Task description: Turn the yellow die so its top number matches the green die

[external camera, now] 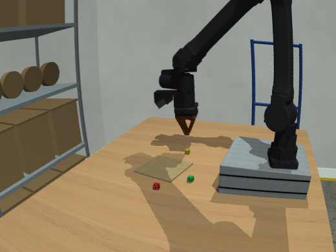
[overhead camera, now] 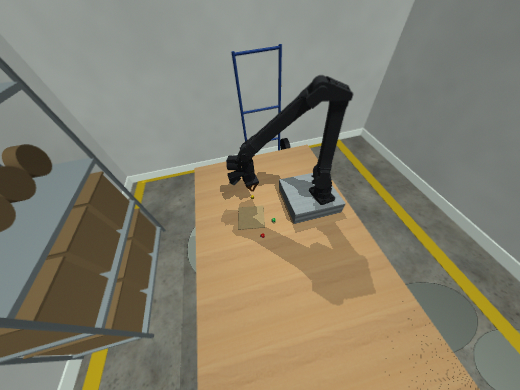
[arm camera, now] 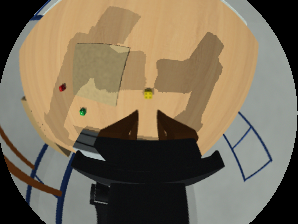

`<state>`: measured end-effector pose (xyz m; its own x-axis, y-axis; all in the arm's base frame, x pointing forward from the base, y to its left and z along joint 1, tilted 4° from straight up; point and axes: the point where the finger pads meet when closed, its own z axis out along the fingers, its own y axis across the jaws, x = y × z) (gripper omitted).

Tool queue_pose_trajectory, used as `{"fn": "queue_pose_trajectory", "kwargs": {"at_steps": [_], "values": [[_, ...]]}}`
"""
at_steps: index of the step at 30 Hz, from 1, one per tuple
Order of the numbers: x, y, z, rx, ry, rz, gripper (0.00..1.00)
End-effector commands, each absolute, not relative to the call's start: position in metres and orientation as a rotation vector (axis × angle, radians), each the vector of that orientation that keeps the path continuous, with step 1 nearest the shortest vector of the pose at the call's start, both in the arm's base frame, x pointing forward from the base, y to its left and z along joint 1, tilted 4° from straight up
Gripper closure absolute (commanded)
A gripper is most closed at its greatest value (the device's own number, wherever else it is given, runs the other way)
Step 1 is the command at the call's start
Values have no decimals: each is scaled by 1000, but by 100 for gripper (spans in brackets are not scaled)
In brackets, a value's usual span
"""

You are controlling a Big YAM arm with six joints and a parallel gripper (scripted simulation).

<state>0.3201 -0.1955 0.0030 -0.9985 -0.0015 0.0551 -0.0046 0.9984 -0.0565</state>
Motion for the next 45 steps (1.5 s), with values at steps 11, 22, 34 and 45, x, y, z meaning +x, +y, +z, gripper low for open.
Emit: {"fn": "queue_pose_trajectory", "kwargs": {"at_steps": [11,22,34,45], "values": [[348,-208,18,34,-3140,140,71],[348,-208,18,34,-3140,140,71],[343,-207,12,33,-3131,131,71],[325,-200,-7,26,-3099,100,71]]}}
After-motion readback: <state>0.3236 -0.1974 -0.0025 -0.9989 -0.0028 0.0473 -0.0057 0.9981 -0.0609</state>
